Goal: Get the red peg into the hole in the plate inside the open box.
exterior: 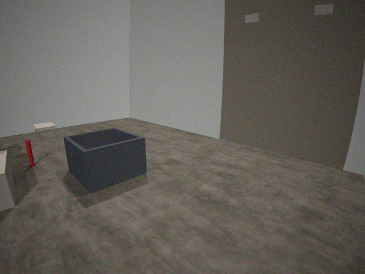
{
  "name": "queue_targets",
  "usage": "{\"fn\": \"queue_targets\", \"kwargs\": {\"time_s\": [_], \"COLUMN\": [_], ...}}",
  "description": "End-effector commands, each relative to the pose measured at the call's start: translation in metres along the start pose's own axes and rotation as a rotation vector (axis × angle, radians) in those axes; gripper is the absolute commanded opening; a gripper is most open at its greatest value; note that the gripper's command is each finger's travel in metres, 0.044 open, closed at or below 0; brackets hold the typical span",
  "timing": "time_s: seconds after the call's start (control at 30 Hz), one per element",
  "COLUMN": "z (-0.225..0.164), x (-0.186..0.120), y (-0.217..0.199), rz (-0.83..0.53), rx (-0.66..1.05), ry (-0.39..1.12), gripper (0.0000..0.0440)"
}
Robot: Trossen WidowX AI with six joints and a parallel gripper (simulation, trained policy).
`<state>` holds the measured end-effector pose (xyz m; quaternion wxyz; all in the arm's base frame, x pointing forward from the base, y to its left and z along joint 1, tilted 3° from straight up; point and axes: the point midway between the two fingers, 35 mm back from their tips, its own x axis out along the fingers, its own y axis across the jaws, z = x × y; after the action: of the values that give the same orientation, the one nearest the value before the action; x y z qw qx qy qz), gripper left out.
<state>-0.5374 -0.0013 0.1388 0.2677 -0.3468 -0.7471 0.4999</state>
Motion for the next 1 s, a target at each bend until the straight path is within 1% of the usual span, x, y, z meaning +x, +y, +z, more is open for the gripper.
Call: {"fn": "queue_targets", "kwargs": {"time_s": [0.0,0.03,0.13,0.37,0.53,0.67,0.83,0.97], "z": [0.004,0.009,0.029,0.073,0.095,0.105,0.107,0.100], "x": [-0.004,-0.008,-0.032,-0.115,-0.183,-0.241,-0.317,-0.380], "y": [-0.003,-0.006,-0.018,-0.050,-0.072,-0.089,-0.108,-0.120], "rz": [-0.010,-0.020,-0.048,-0.078,-0.084,-0.084,-0.075,-0.062], "rx": [0.019,0.036,0.093,0.203,0.269,0.314,0.357,0.382], "ry": [-0.015,-0.033,-0.110,-0.326,-0.488,-0.620,-0.788,-0.926], "gripper": [0.0423,0.0440,0.0440,0.0440,0.0440,0.0440,0.0440,0.0440]}}
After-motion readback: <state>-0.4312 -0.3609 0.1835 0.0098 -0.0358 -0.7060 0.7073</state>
